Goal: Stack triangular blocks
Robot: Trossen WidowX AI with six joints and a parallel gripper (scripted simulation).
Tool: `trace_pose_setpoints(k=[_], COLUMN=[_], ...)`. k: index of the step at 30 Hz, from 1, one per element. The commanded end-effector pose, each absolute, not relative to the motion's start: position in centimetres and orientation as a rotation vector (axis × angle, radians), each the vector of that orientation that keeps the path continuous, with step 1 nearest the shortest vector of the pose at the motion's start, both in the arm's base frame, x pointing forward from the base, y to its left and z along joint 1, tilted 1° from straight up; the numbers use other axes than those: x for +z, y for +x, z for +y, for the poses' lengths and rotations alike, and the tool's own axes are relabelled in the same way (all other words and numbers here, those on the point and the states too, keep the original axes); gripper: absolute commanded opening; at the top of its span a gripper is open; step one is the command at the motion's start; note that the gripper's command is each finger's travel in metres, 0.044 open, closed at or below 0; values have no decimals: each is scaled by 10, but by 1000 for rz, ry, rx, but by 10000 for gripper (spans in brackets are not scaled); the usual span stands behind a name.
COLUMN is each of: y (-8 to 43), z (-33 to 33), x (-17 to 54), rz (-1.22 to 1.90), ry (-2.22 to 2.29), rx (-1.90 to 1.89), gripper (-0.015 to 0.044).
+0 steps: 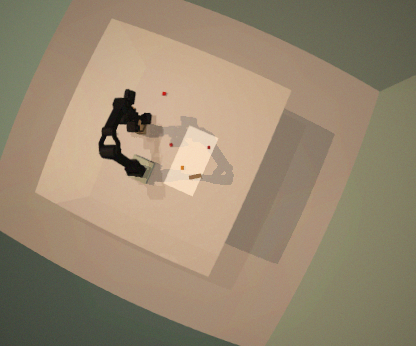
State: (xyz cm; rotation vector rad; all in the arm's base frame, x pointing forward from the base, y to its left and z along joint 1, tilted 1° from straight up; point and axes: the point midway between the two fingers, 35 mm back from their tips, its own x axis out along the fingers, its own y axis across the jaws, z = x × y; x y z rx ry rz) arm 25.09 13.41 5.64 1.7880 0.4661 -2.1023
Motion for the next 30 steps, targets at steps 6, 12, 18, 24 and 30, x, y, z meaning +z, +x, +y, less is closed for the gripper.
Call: trace_pose_setpoints(k=[6,12,18,24,30], y=[247,246,244,244,244], z=[131,131,130,130,130], x=[49,46,42,42,42], rz=[456,455,455,455,455], ry=[1785,1785,1785,1785,1785], rx=[-2107,-2107,-2107,-2107,-2107], gripper=[0,0,0,0,0])
